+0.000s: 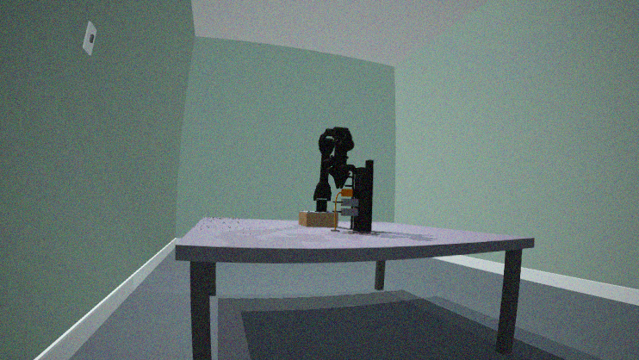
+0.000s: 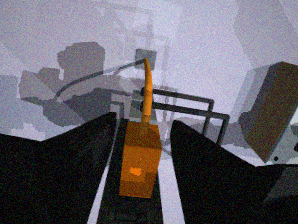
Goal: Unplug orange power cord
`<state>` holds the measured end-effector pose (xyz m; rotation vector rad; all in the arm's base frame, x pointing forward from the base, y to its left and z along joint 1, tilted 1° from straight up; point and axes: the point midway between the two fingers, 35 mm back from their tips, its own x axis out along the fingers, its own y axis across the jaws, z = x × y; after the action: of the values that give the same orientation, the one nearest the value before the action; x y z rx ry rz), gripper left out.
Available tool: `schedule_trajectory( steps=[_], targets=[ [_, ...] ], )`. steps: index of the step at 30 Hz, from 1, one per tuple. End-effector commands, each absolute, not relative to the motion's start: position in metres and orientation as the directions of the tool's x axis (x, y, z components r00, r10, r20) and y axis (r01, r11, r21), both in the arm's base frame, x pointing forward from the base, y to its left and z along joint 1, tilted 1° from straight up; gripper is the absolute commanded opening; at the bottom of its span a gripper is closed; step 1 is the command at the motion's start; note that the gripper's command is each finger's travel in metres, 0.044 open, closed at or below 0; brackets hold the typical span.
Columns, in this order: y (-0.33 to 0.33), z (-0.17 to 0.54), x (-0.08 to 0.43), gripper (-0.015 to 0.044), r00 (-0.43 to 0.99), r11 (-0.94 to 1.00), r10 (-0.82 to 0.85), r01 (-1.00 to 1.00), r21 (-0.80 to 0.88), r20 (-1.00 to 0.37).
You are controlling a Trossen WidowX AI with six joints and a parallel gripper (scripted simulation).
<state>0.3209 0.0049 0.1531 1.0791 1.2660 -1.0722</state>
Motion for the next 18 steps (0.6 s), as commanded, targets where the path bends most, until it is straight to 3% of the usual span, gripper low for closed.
schedule_trajectory(
  steps=[1, 18],
  targets=[
    [0.013, 0.153, 0.319, 0.0160, 0.016, 0.172, -0.005, 0.985, 0.015, -1.000],
    [0.034, 0.153, 0.314, 0.0160, 0.015, 0.172, -0.003, 0.985, 0.015, -1.000]
  ],
)
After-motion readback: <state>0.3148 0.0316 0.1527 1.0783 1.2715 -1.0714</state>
